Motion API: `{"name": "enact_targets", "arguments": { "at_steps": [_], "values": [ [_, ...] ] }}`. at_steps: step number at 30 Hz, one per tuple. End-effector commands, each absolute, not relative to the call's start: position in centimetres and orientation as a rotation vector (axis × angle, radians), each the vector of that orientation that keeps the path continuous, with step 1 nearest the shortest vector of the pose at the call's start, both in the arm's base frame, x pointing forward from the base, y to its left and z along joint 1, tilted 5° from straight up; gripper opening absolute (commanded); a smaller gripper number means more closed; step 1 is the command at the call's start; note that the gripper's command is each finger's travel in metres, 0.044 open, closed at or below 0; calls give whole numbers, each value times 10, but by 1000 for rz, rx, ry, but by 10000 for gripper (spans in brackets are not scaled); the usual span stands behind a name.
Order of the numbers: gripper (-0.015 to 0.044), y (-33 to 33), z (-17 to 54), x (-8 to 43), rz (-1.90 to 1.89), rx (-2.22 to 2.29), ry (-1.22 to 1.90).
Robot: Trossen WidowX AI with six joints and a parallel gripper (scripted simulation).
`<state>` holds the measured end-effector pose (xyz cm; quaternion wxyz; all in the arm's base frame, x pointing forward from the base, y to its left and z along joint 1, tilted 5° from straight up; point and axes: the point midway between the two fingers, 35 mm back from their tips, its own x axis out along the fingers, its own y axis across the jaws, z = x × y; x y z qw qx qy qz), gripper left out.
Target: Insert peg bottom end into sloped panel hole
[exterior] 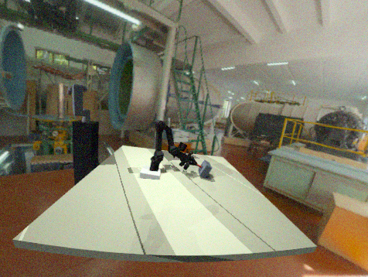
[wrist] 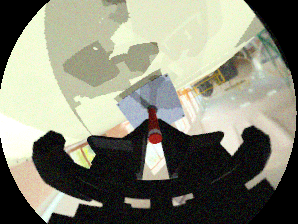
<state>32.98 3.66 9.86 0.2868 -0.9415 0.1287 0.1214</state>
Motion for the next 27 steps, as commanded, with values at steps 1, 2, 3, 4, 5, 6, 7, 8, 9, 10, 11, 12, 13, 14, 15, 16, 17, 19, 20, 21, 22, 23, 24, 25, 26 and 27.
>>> {"name": "enact_targets", "arguments": {
  "at_steps": [1, 2, 3, 4, 5, 6, 7, 8, 9, 10, 11, 12, 13, 14, 15, 16, 17, 19, 20, 21, 22, 23, 24, 25, 26, 27],
  "values": [
    [0, 36, 98, 329, 325, -2515, 347],
    [0, 36, 98, 329, 325, -2515, 347],
    [0, 36, 98, 330, 324, -2515, 347],
    [0, 36, 99, 330, 324, -2515, 347],
    [0, 36, 99, 330, 324, -2515, 347],
    [0, 36, 99, 331, 324, -2515, 347],
    [0, 36, 99, 331, 324, -2515, 347],
    [0, 36, 99, 331, 324, -2515, 347],
    [0, 36, 100, 332, 324, -2515, 347],
    [0, 36, 100, 332, 324, -2515, 347],
    [0, 36, 100, 332, 324, -2515, 347],
    [0, 36, 100, 332, 324, -2515, 347],
    [0, 36, 100, 333, 324, -2515, 347],
    [0, 36, 100, 333, 324, -2515, 347],
    [0, 36, 100, 334, 324, -2515, 347],
    [0, 36, 100, 334, 324, -2515, 347],
    [0, 36, 100, 334, 324, -2515, 347],
    [0, 36, 100, 335, 324, -2515, 347],
    [0, 36, 100, 336, 324, -2515, 347],
    [0, 36, 100, 336, 324, -2515, 347],
    [0, 36, 100, 337, 324, -2515, 347],
    [0, 36, 100, 337, 324, -2515, 347],
    [0, 36, 100, 337, 324, -2515, 347],
    [0, 36, 100, 338, 324, -2515, 347],
    [0, 36, 100, 338, 323, -2515, 347],
    [0, 36, 100, 339, 323, -2515, 347]
  ]
}}
